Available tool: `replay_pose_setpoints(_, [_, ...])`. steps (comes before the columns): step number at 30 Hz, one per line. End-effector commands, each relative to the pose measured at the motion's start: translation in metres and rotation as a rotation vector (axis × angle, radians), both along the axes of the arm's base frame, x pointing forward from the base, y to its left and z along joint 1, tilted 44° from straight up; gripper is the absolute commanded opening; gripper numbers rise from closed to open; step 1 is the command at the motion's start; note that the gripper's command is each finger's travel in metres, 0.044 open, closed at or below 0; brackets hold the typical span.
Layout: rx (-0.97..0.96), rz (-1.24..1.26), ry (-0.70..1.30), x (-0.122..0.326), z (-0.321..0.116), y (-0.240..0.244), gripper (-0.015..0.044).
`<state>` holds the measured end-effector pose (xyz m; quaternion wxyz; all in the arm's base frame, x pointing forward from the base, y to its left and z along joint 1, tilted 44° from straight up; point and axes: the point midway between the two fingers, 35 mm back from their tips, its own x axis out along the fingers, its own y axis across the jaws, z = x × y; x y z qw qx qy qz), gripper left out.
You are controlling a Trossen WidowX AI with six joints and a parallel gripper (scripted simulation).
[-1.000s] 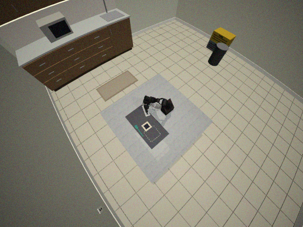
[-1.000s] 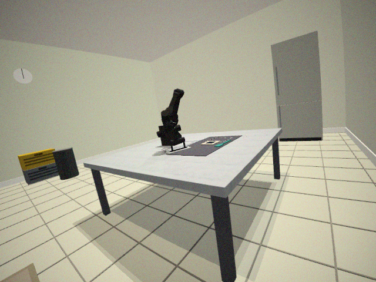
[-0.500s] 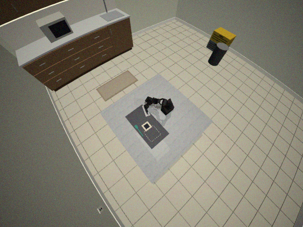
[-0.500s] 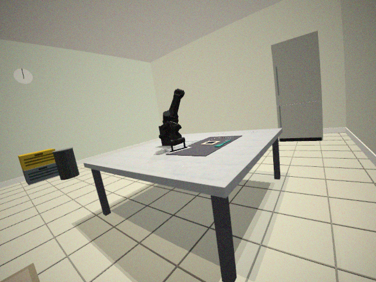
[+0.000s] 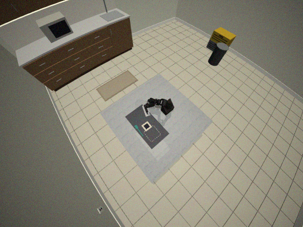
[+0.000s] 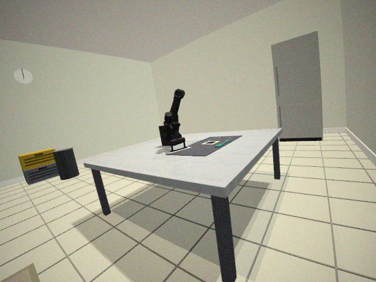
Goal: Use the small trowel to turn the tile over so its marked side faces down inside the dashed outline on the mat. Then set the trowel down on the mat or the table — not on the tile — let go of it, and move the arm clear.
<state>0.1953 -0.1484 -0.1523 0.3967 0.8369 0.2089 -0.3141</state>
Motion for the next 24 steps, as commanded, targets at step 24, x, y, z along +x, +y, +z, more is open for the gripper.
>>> replay_pose_setpoints(24, [0.203,-0.188,-0.042,0.014,0.005,0.017,0.0300])
